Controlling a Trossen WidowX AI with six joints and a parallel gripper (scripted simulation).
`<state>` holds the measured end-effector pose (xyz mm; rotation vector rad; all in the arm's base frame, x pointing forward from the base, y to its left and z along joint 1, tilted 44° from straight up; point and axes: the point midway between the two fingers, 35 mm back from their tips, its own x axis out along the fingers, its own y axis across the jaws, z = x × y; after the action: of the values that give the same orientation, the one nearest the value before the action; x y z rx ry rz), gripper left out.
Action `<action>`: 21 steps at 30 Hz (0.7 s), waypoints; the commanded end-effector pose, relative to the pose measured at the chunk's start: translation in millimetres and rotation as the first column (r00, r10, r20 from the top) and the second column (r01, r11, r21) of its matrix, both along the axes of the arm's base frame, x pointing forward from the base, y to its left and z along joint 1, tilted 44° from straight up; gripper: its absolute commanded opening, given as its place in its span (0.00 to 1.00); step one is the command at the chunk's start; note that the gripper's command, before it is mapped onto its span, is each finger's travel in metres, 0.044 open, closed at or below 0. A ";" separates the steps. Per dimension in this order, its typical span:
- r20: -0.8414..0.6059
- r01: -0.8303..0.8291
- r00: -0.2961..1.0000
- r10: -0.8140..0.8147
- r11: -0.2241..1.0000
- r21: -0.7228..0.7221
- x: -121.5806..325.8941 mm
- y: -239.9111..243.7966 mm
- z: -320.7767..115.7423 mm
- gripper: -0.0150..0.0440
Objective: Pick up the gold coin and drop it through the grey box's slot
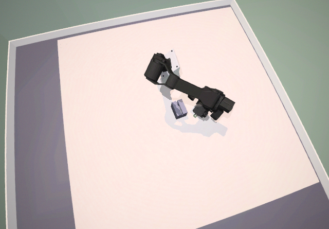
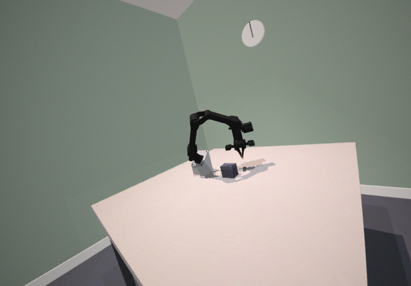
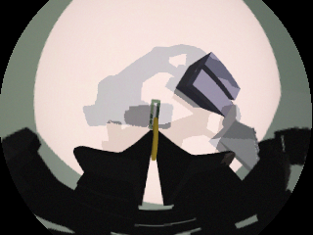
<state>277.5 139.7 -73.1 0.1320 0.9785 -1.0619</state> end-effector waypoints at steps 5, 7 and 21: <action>0.008 0.013 1.000 -0.013 1.000 0.000 -2.9 14.3 17.8 0.25; 0.008 0.013 1.000 -0.013 1.000 -0.001 -3.3 15.2 19.3 0.25; -0.282 -0.298 0.917 0.283 0.954 -0.012 -3.2 14.0 21.3 0.25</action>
<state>274.3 153.5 -52.7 -0.1151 1.1226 -0.9089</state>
